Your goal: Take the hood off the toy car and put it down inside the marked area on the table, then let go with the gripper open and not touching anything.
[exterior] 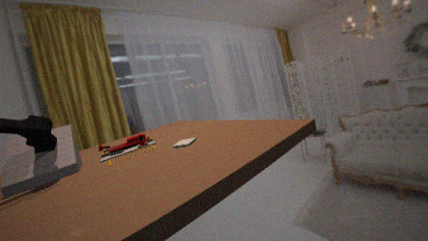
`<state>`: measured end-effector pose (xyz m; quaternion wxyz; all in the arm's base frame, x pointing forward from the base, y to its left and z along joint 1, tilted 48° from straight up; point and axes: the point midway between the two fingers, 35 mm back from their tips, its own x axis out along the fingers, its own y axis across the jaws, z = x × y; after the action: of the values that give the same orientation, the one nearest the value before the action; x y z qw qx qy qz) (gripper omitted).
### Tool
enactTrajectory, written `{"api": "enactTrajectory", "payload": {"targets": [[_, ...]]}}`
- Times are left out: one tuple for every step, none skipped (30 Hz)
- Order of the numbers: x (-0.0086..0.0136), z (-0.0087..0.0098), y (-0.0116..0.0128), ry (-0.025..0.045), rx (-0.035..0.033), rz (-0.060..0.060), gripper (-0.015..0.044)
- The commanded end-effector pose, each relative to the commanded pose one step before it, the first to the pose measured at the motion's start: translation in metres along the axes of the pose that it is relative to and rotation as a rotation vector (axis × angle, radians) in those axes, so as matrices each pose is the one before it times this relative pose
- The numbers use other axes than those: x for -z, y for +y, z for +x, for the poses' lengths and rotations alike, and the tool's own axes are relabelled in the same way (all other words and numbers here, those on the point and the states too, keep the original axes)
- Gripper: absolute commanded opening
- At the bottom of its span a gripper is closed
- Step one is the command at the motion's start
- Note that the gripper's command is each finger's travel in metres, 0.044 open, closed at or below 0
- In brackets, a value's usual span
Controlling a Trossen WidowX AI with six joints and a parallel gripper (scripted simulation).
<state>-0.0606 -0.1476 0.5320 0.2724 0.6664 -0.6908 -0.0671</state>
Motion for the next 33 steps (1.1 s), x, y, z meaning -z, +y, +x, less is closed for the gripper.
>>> {"api": "enactTrajectory", "payload": {"targets": [[0.03231,0.00175,-0.03462,0.06985,0.04263,-0.1491,0.044],[0.01096,0.00091,-0.01006,0.02208,0.0137,-0.045,0.044],[0.0112,0.00091,-0.00991,0.02264,0.01379,-0.0448,0.044],[0.01142,0.00092,-0.00975,0.02318,0.01387,-0.0445,0.044],[0.01164,0.00093,-0.00959,0.02371,0.01393,-0.0443,0.044],[0.01186,0.00094,-0.00943,0.02423,0.01398,-0.0441,0.044],[0.00591,0.00037,-0.00368,0.01512,-0.00587,-0.0085,0.044],[0.00827,0.00057,-0.00537,0.02161,-0.00743,-0.0119,0.044],[0.00923,0.0008,-0.00655,0.02297,-0.0024,-0.0188,0.044],[0.01101,0.00119,-0.00879,0.02292,0.01194,-0.0382,0.044],[0.01024,0.00118,-0.00821,0.01954,0.01628,-0.0409,0.044],[0.01037,0.0012,-0.008,0.01977,0.0162,-0.0409,0.044],[0.01048,0.00122,-0.00778,0.01992,0.01614,-0.0408,0.044],[0.01062,0.00124,-0.00757,0.0202,0.01597,-0.0408,0.044],[0.01077,0.00127,-0.00737,0.02049,0.01577,-0.0407,0.044],[0.01091,0.0013,-0.00716,0.02078,0.01557,-0.0407,0.044],[0.01075,-0.00054,-0.00447,0.03378,0.00359,-0.0197,0.044],[0.0112,-0.00058,-0.00449,0.0351,0.00352,-0.02,0.044],[0.01129,-0.00035,-0.00465,0.03382,0.00477,-0.0221,0.044],[0.01104,0.00025,-0.00512,0.02934,0.00816,-0.0269,0.044],[0.00905,0.00129,-0.00535,0.01779,0.01319,-0.0316,0.044],[0.00912,0.00132,-0.00521,0.01794,0.01305,-0.0316,0.044],[0.00913,0.00136,-0.00507,0.01781,0.01299,-0.0316,0.044],[0.00912,0.00141,-0.00493,0.01765,0.01294,-0.0317,0.044],[0.00915,0.00144,-0.00479,0.01765,0.01284,-0.0317,0.044],[0.00921,0.00147,-0.00464,0.01777,0.0127,-0.0317,0.044],[0.00898,0.00057,-0.00411,0.02526,0.00275,-0.0288,0.044],[0.00968,0.00065,-0.00431,0.02727,0.00297,-0.0306,0.044],[0.00975,0.00071,-0.00421,0.02752,0.003,-0.0303,0.044],[0.00982,0.00076,-0.00412,0.02776,0.00302,-0.0301,0.044],[0.00988,0.00082,-0.00402,0.028,0.00304,-0.0298,0.044],[0.00938,0.00149,-0.00387,0.02198,0.00951,-0.0293,0.044],[0.00876,0.00173,-0.00356,0.01848,0.0118,-0.0278,0.044]]}}
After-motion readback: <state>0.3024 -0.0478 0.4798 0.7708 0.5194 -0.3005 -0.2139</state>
